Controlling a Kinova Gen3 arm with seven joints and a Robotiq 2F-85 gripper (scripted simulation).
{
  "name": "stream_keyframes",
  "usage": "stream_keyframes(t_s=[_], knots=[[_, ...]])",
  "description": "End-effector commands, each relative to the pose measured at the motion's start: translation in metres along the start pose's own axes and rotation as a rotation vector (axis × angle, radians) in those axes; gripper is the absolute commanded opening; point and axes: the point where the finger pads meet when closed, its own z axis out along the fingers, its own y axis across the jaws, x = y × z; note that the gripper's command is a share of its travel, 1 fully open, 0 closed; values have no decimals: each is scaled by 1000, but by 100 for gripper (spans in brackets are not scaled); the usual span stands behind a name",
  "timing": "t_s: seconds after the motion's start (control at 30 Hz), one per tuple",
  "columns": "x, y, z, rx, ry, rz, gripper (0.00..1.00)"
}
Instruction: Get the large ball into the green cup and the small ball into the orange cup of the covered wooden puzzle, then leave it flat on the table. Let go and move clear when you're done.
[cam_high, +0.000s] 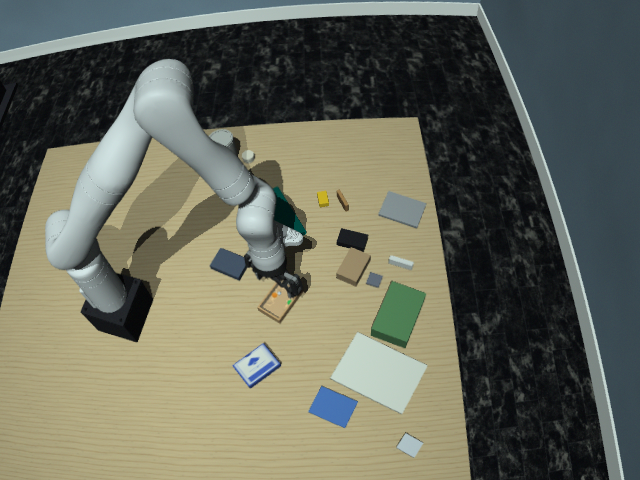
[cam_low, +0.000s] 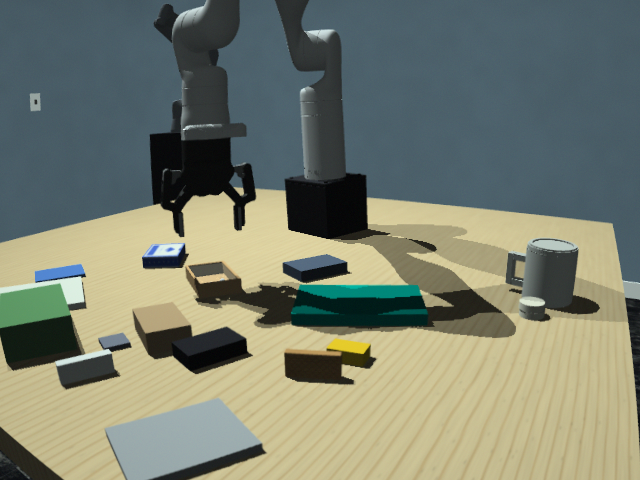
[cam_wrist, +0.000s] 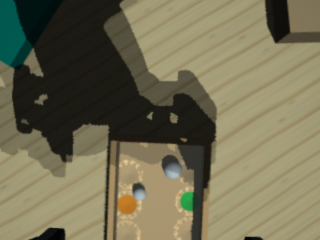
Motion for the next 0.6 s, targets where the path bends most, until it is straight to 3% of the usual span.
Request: stream_keyframes(t_s=[0.0, 0.33, 0.37, 0.57], knots=[[0, 0, -1, -1, 1, 0, 100], [0, 0, -1, -1, 1, 0, 100], [0, 0, -1, -1, 1, 0, 92], [0, 0, -1, -1, 1, 0, 92]])
